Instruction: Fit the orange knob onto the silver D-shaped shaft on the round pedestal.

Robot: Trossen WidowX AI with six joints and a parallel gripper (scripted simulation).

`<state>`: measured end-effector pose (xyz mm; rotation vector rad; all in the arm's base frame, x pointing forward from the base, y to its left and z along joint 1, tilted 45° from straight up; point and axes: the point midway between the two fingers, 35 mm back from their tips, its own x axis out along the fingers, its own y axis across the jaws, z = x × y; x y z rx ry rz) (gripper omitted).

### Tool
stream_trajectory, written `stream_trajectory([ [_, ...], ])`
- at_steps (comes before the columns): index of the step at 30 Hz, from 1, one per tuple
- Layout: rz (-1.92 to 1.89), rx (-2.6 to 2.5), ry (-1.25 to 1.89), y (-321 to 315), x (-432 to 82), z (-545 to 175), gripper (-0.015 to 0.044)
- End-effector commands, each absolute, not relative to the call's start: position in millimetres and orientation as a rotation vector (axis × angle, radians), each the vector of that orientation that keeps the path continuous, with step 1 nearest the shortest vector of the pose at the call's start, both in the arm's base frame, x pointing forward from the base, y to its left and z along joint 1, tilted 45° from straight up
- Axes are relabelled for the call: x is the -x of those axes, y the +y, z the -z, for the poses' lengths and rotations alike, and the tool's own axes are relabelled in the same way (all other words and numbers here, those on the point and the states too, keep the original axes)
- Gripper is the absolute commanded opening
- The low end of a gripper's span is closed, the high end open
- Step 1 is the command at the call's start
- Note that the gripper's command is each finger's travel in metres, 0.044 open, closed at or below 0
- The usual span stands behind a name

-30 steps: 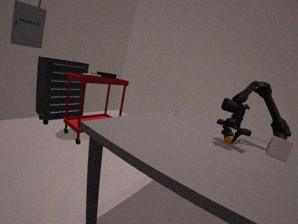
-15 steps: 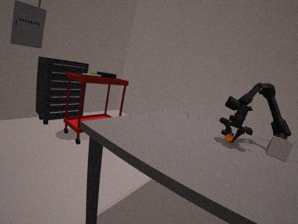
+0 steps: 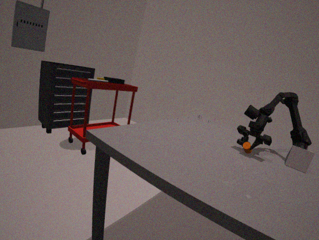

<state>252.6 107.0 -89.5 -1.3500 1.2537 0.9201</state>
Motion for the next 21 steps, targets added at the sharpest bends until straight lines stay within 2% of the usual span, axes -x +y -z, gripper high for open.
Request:
stream_trajectory([
  [1,-0.966,1.305,1.192,103.8,-251.0,85.3,0.0179],
  [21,-1.128,1.103,0.948,87.8,-247.2,72.3,0.0179],
])
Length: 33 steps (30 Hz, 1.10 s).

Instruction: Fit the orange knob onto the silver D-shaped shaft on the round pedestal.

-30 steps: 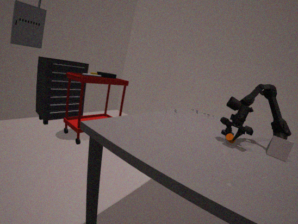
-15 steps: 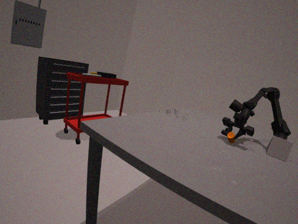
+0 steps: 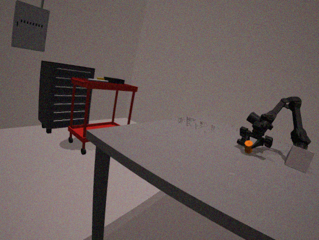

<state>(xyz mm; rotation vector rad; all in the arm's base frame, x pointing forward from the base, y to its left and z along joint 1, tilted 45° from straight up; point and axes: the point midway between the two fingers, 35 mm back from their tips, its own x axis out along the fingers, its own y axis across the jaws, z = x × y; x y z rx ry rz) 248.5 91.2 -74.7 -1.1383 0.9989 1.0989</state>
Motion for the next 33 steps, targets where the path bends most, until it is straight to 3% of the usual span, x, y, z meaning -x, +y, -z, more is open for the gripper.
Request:
stream_trajectory([
  [1,-1.135,1.092,0.936,86.9,-247.0,71.8,0.0179],
  [25,-1.239,0.929,0.745,69.8,-243.6,63.3,0.0179],
  [28,-1.248,0.915,0.728,70.7,-244.2,64.7,0.0258],
  [33,-1.248,0.915,0.728,70.7,-244.2,64.7,0.026],
])
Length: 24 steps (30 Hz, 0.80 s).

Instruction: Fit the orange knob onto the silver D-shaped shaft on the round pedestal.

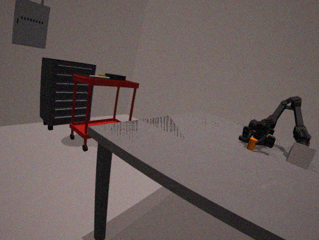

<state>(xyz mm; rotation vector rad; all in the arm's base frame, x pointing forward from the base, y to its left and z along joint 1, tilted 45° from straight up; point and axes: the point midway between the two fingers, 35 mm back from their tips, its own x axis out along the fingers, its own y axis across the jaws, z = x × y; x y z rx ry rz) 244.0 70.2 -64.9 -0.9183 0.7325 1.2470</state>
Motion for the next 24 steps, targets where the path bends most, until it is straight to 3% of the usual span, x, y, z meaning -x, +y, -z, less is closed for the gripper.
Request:
stream_trajectory([
  [1,-1.248,0.915,0.728,70.7,-244.2,64.7,0.026],
  [19,-1.248,0.915,0.728,70.7,-244.2,64.7,0.026],
  [24,-1.248,0.915,0.728,70.7,-244.2,64.7,0.0391],
])
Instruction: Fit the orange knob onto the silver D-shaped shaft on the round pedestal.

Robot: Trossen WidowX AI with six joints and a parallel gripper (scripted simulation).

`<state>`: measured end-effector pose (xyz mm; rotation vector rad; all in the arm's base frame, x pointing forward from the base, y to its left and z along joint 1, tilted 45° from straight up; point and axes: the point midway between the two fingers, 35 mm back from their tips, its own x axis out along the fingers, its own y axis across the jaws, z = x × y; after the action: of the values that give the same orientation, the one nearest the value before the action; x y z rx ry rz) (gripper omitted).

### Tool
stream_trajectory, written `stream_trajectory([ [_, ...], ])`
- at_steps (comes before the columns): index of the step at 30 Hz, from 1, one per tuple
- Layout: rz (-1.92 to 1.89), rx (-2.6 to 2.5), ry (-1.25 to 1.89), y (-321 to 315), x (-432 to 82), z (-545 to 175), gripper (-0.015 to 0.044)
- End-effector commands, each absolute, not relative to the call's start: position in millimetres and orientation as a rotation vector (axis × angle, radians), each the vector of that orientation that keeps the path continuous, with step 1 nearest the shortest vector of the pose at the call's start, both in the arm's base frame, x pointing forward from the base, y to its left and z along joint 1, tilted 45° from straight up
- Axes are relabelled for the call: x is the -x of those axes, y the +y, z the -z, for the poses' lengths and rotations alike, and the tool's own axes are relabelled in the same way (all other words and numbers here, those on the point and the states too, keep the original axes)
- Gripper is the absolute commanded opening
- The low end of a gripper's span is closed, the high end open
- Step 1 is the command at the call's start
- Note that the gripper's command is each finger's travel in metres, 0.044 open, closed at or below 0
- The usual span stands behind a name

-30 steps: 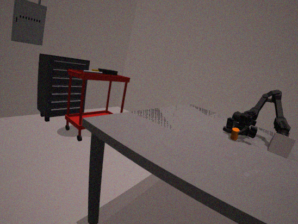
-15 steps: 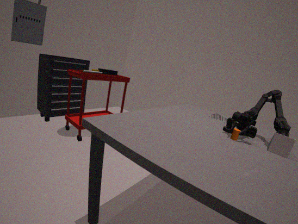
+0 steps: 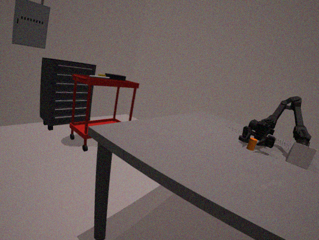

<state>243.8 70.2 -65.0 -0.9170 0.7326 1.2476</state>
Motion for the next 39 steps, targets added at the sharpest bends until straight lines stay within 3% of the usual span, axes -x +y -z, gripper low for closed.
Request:
stream_trajectory([
  [1,-1.248,0.915,0.728,70.7,-244.2,64.7,0.0418],
  [2,-1.248,0.915,0.728,70.7,-244.2,64.7,0.044],
  [11,-1.248,0.916,0.729,72.2,-244.5,63.3,0.044],
  [18,-1.248,0.915,0.73,126.2,-239.0,9.7,0.044],
  [24,-1.247,0.915,0.746,128.0,-238.4,9.0,0.044],
  [33,-1.009,1.154,1.466,131.9,-230.0,26.8,0.044],
  [39,-0.641,1.57,1.68,144.5,-234.2,4.3,0.044],
])
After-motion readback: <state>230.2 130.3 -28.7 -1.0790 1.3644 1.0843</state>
